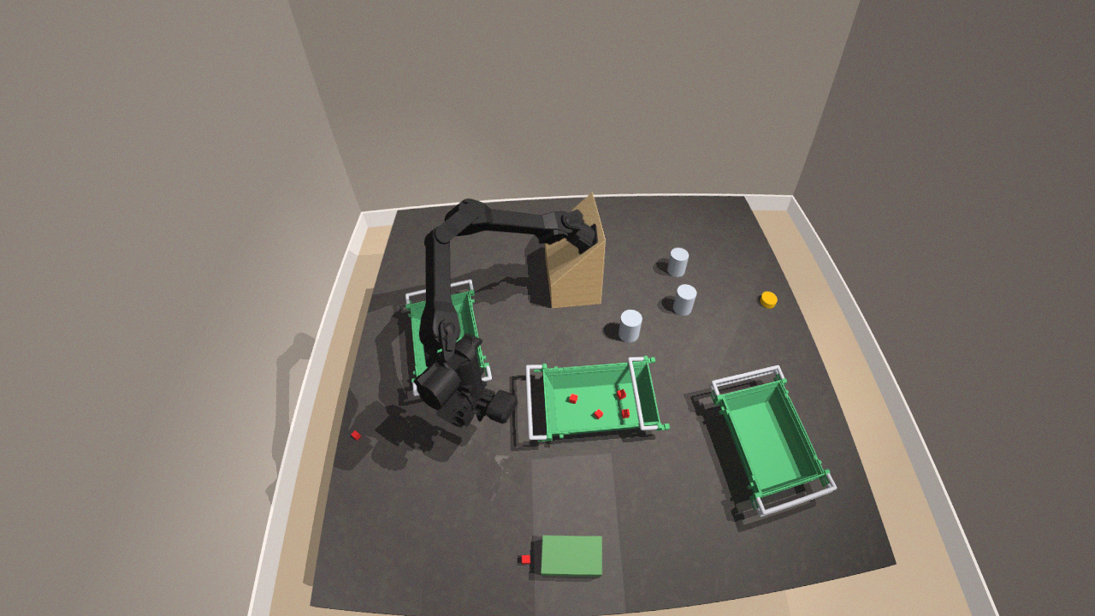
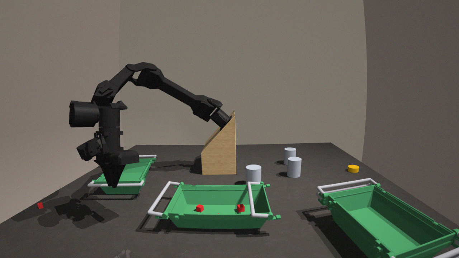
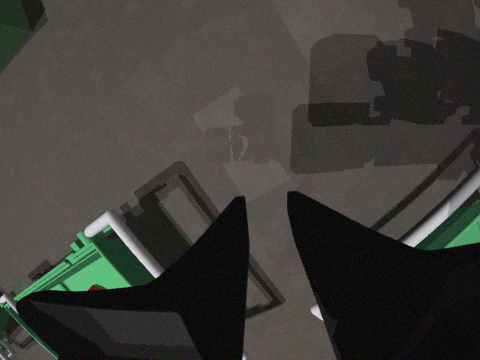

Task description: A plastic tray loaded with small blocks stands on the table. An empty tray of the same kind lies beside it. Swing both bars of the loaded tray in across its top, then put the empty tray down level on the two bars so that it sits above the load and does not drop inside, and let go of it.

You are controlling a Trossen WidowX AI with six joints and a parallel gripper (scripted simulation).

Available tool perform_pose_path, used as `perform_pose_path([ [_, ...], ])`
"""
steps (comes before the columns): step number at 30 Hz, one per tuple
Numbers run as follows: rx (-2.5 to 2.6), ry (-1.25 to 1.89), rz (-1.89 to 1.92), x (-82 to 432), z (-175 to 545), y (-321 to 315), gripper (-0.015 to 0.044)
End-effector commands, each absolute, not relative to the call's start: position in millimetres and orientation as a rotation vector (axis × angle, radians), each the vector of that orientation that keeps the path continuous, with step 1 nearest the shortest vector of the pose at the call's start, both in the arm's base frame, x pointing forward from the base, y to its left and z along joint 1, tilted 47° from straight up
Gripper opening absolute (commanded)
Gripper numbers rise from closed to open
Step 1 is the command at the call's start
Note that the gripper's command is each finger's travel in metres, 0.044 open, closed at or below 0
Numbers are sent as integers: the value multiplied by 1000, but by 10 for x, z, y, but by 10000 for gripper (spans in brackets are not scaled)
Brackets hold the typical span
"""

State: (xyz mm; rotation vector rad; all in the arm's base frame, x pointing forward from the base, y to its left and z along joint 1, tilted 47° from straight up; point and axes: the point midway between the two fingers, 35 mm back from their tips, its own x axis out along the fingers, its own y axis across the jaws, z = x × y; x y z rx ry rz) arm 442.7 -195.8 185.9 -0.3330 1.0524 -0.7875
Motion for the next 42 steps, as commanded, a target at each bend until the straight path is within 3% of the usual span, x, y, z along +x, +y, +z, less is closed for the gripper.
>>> perform_pose_path([
  [1, -522, 1246, -672, 4469, 1337, -1575, 89],
  [10, -692, 1392, -574, 4445, 952, -1275, 89],
  [27, -694, 1392, -576, 4505, 548, -1713, 89],
  [42, -692, 1392, -574, 4460, 558, -1264, 89],
])
